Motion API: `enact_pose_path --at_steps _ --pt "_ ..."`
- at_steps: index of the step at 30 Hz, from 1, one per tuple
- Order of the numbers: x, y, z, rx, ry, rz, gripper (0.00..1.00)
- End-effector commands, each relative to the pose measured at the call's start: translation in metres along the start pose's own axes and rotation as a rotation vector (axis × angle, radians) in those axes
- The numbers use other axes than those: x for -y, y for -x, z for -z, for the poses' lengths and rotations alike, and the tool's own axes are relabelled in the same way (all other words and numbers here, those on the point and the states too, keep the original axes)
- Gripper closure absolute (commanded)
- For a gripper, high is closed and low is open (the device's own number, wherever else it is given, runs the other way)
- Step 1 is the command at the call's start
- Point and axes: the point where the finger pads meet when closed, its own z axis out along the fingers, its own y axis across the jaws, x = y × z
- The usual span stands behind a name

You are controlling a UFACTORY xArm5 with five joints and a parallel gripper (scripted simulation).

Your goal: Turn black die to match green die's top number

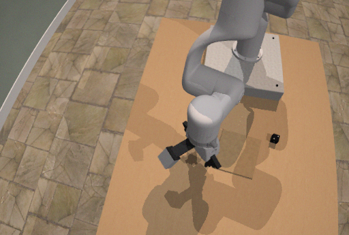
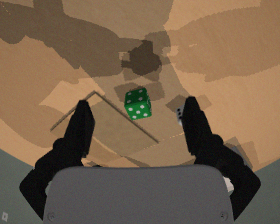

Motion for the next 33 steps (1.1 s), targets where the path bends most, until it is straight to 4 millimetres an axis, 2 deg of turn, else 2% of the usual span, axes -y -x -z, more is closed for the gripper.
enact_pose_path --at_steps 1,23,28,33 --pt "0.001 -0.001 0.001 -0.003 -0.002 0.000 0.00" --pt "0.003 0.002 0.001 -0.003 -0.002 0.000 0.00" --pt "0.010 0.017 0.001 -0.003 -0.001 0.000 0.00" --pt "0.025 0.047 0.000 -0.002 0.001 0.000 0.00"
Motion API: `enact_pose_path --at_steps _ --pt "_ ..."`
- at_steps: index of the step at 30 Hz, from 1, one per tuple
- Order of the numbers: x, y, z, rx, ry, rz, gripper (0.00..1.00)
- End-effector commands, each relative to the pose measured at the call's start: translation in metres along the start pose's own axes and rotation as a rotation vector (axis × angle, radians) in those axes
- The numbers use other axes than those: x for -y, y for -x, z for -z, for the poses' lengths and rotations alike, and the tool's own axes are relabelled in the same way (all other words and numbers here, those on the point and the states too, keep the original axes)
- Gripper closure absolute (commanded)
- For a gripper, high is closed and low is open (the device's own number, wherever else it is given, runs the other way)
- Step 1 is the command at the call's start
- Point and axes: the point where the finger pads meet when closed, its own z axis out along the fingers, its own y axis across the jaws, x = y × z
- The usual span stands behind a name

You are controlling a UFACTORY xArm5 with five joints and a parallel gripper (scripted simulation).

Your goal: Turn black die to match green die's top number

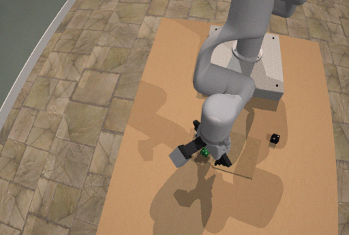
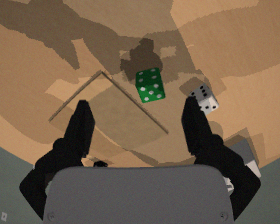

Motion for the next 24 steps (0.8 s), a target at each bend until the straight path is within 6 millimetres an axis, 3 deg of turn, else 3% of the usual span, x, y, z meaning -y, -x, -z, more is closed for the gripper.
enact_pose_path --at_steps 1,4,6,19,24 --pt "0.015 0.028 0.001 -0.003 -0.001 0.000 0.00" --pt "0.027 0.052 0.000 -0.003 0.001 0.000 0.00" --pt "0.027 0.052 0.000 -0.003 0.001 0.000 0.00" --pt "0.075 0.151 -0.003 -0.005 0.010 0.000 0.00" --pt "0.083 0.168 -0.003 -0.005 0.012 0.000 0.00"
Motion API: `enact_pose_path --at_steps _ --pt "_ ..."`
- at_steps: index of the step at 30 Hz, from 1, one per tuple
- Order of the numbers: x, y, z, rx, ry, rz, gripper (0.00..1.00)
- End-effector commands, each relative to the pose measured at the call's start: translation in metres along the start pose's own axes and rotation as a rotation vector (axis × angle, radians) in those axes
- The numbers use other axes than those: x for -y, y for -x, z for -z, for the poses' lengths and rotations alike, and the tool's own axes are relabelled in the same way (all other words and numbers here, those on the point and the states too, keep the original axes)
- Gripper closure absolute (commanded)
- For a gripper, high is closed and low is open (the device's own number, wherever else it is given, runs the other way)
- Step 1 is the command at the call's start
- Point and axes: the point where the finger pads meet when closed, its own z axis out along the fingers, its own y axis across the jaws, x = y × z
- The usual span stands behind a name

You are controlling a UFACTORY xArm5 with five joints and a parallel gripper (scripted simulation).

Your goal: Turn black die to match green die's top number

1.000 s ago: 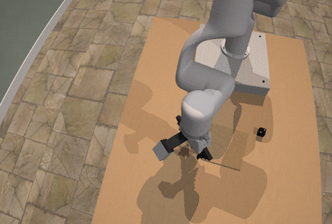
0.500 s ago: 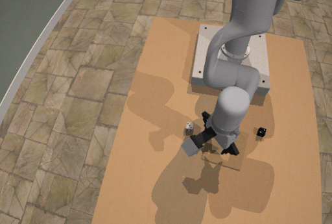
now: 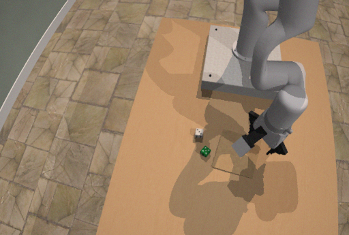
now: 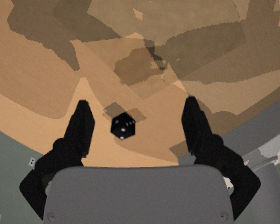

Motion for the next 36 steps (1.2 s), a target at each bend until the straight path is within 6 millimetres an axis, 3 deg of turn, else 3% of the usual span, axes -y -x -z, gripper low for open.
enact_pose_path --at_steps 1,10,36 --pt "0.011 0.016 0.001 -0.004 -0.003 -0.005 0.00" --pt "0.021 0.038 0.001 -0.005 -0.001 -0.005 0.00" --pt "0.022 0.039 0.001 -0.005 -0.001 -0.005 0.00"
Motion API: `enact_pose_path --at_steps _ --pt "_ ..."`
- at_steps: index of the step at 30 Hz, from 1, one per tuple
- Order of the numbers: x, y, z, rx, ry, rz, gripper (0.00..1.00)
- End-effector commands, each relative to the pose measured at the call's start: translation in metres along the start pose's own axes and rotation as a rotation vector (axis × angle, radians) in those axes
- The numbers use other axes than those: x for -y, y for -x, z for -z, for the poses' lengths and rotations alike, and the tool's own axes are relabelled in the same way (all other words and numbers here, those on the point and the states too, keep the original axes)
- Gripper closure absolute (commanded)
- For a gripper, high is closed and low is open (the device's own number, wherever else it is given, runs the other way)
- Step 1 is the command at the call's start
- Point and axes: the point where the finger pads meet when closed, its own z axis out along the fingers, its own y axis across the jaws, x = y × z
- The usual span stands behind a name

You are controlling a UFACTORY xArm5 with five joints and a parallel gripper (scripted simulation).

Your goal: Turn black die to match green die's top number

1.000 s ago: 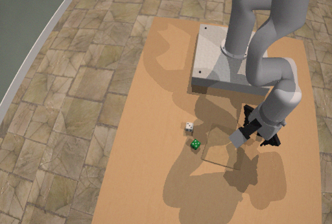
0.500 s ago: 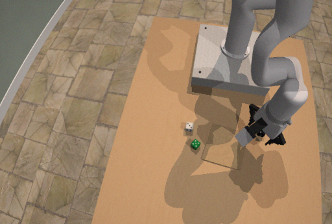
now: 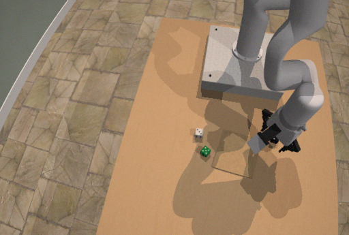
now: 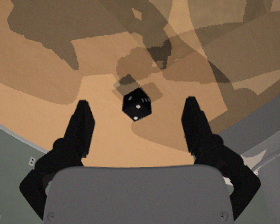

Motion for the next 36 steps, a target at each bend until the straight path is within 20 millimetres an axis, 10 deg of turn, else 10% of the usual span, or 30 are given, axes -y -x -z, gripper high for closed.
enact_pose_path --at_steps 1,21,36 --pt "0.001 -0.001 0.001 -0.002 -0.003 0.000 0.00" --pt "0.001 0.000 0.005 -0.002 -0.003 0.000 0.00" --pt "0.002 0.001 0.089 -0.002 -0.002 0.000 0.00"
